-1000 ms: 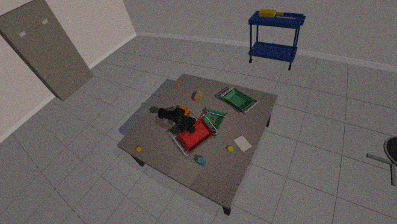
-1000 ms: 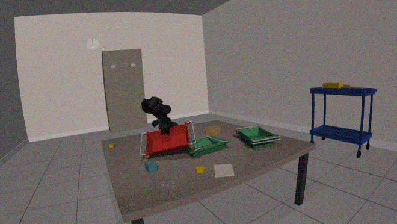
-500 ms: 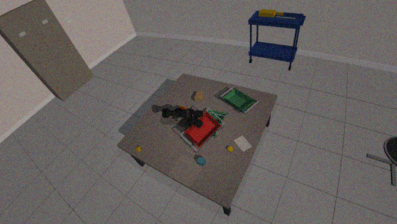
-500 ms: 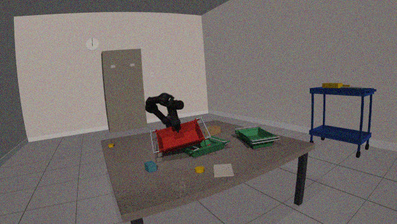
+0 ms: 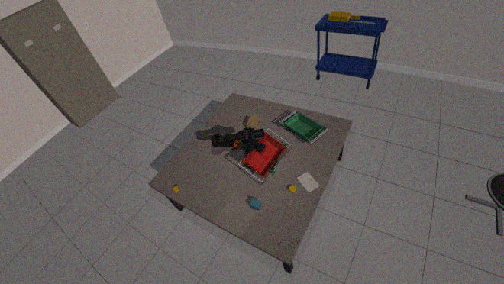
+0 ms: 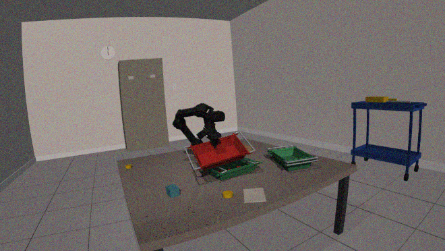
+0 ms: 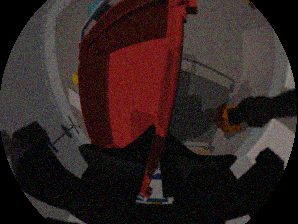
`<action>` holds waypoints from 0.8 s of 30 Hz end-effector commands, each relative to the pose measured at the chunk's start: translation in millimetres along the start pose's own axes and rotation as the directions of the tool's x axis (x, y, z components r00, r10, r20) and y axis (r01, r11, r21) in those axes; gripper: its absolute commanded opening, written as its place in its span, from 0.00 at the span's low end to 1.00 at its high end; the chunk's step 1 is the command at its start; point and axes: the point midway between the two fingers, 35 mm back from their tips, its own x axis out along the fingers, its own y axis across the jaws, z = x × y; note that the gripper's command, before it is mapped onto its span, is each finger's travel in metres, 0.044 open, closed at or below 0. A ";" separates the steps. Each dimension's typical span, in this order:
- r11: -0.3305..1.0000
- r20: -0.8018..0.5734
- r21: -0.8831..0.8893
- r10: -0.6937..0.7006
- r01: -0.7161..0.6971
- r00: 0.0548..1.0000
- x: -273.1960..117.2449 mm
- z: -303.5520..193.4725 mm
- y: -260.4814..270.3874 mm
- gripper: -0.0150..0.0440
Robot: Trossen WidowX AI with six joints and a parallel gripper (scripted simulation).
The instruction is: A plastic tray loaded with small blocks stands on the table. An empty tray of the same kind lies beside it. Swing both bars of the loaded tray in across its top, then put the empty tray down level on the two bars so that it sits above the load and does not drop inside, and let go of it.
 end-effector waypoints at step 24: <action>0.990 0.018 -0.133 0.051 -0.048 0.999 -13.4 -71.9 -11.9 0.25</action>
